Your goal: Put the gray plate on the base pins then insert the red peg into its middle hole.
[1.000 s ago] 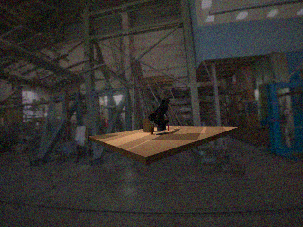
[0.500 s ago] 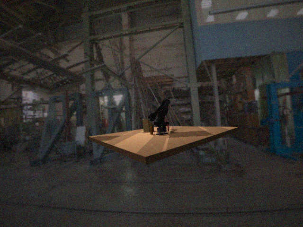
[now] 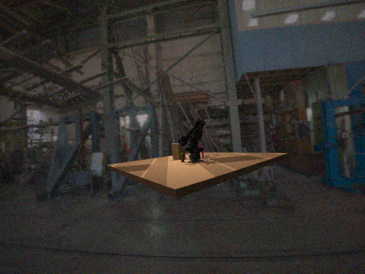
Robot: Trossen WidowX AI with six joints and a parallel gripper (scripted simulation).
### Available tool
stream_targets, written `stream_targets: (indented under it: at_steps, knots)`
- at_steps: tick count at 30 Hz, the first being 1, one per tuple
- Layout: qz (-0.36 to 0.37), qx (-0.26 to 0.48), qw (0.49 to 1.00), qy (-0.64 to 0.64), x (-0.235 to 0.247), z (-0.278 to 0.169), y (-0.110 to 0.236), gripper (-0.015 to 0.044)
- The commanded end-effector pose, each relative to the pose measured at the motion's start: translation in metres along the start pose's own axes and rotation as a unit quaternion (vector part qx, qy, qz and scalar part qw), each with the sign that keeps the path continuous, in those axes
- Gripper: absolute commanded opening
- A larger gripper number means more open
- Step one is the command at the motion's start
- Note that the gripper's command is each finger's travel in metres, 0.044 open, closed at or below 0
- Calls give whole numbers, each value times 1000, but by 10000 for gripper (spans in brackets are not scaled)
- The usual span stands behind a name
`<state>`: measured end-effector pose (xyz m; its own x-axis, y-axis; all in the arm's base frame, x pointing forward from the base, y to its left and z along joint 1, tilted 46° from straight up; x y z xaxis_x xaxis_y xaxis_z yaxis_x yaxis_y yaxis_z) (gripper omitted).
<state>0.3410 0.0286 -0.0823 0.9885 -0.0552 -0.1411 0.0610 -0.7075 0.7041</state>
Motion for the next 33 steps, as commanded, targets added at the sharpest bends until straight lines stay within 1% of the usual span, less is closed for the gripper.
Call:
stream_targets:
  at_steps: [1,12,16,18,19,23,25,33]
  knots:
    - [0,0,1000,1,0,0,1,157]
    - [0,0,1000,1,0,0,1,440]
    - [0,0,1000,1,0,0,1,440]
    - [1,-1,1000,0,2,0,11,440]
    - [1,-2,1000,0,4,1,24,440]
    - [1,-3,1000,-2,4,2,94,440]
    - [0,-2,1000,-2,1,1,115,440]
    - [0,-2,1000,0,2,1,119,440]
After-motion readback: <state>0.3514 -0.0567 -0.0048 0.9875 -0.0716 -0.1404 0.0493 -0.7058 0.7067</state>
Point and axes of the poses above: the point midway between the two fingers, 35 mm back from their tips, its own y axis back along the fingers, its own x axis across the jaws, z = x × y, the point moved 1 cm from there along y, back along the fingers, and after that the axes turned 14 degrees about -y, right-handed, at the moved point
